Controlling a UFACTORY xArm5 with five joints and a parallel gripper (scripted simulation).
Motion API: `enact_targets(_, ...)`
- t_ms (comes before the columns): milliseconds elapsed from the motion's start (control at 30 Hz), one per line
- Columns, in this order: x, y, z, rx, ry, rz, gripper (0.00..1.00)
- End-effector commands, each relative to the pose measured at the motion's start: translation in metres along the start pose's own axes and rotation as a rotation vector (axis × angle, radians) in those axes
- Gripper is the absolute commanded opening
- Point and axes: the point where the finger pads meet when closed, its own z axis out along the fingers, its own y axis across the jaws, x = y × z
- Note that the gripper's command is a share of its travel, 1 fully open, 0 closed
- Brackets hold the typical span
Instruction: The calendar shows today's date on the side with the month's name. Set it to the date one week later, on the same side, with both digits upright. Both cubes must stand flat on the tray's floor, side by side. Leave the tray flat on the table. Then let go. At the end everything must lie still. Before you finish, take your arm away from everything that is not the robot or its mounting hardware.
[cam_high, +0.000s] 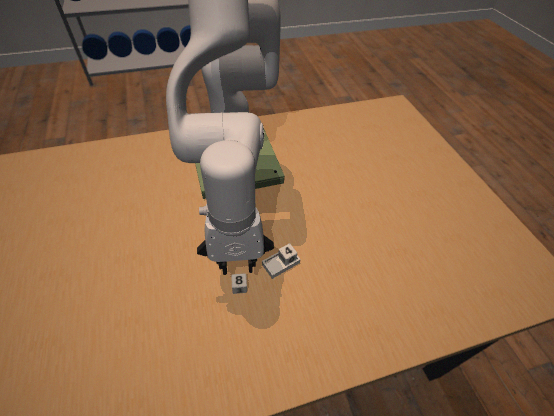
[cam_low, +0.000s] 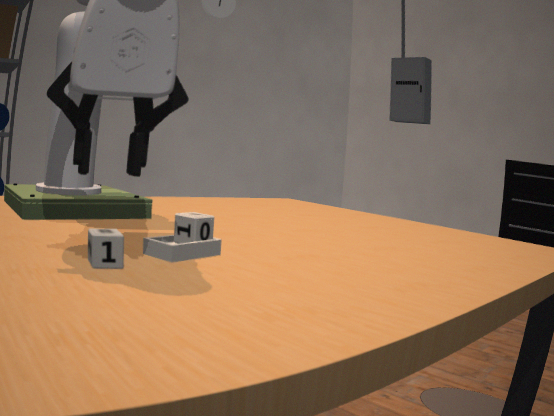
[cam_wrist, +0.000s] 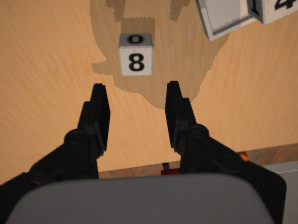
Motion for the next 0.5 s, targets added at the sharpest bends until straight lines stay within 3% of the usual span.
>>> enact_targets(0,-0.0007,0.0000,-0.0028,0.000,-0.003,0.000,0.49)
enact_targets(100,-0.0007,0.0000,-0.0027,0.000,-0.011,0.000,0.49)
enact_targets(300,0.0019,0.0008,-0.0031,0.000,-0.146,0.000,0.49)
enact_targets(467,0.0023,0.0010,-0.0028,0.000,-0.174,0.000,0.49)
